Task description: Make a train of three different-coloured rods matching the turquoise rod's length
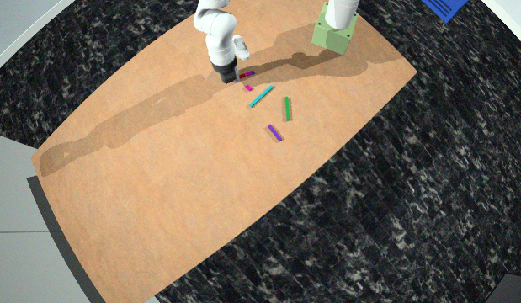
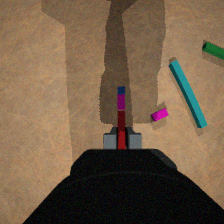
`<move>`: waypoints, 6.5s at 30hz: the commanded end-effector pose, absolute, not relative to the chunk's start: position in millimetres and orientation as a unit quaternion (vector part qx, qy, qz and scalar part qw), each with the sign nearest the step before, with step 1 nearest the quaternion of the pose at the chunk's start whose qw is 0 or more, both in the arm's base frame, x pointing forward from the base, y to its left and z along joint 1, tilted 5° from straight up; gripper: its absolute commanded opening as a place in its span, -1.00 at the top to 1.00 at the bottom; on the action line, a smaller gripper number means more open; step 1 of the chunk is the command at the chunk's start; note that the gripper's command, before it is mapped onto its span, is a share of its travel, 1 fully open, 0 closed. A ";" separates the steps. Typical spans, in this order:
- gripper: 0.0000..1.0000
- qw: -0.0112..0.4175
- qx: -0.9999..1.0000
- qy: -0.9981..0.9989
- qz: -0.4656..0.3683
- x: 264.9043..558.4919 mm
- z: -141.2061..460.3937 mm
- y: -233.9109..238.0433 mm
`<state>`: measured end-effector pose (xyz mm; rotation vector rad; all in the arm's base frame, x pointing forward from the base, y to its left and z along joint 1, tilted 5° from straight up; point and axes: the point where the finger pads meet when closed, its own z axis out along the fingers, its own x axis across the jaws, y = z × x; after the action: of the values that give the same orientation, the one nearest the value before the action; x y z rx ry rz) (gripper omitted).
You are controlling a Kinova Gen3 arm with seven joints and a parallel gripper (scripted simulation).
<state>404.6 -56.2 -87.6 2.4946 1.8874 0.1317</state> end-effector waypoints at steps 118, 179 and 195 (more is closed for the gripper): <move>-1.00 0.007 0.799 0.600 0.044 399.5 12.6 -61.2; -1.00 0.007 0.799 0.600 0.044 392.9 92.8 -65.1; -1.00 0.007 0.799 0.600 0.044 392.9 92.8 -65.1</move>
<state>392.4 -65.2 90.2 2.5030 1.8719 0.1376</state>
